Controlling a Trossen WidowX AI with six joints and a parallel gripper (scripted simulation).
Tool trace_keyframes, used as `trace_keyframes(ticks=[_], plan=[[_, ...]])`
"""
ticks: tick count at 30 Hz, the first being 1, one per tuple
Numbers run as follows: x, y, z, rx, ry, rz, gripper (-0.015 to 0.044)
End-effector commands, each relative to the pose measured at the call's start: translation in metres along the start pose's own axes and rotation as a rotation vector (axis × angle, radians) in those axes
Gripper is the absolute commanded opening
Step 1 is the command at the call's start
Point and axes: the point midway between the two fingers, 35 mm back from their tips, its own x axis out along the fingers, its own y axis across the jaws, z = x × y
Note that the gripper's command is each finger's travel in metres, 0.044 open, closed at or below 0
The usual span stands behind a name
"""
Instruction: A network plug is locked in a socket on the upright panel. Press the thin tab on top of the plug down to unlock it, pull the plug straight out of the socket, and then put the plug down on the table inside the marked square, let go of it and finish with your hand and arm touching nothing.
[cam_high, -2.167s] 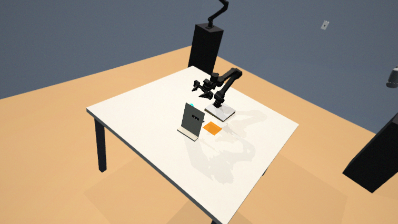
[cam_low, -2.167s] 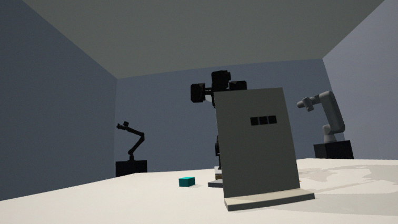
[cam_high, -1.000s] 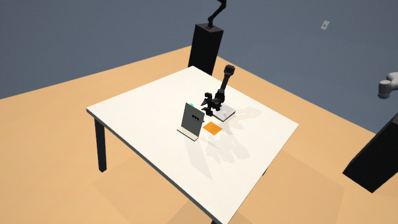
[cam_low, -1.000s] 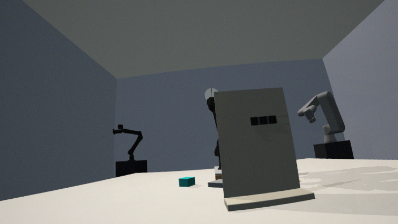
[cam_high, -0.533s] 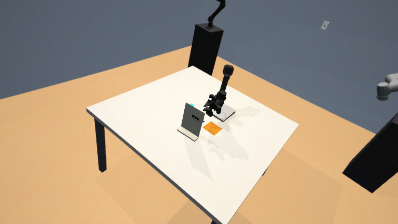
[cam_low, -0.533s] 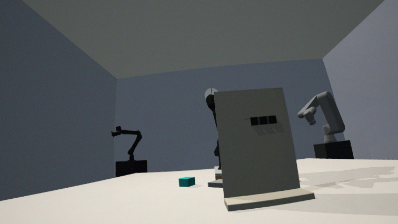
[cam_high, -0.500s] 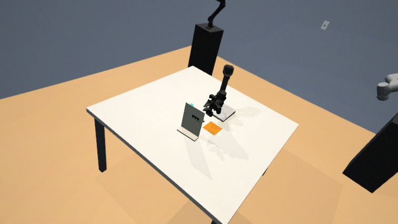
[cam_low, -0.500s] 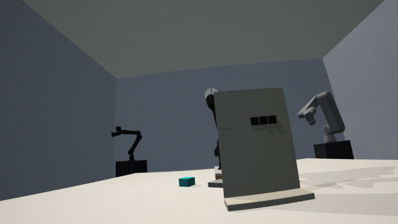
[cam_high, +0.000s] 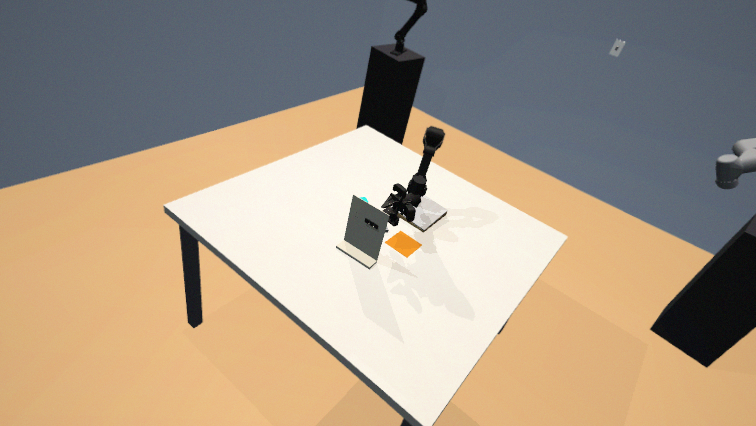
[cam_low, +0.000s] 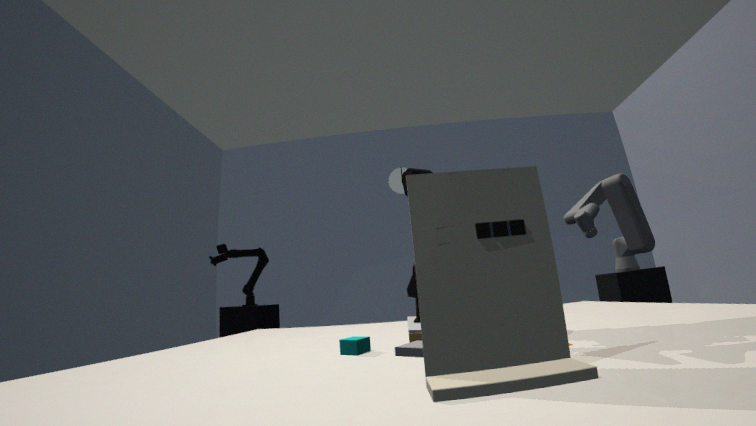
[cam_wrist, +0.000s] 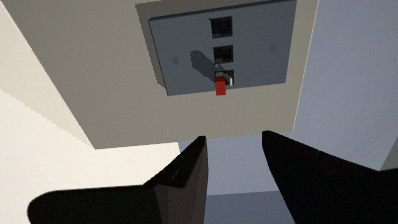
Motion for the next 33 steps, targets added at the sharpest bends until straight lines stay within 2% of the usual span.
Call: trace_keyframes(ticks=[1, 33], plan=[[0.015, 0.0, 0.003, -0.013, -0.003, -0.008, 0.0156], [0.058, -0.002, 0.016, -0.014, -0.004, -0.013, 0.0156]])
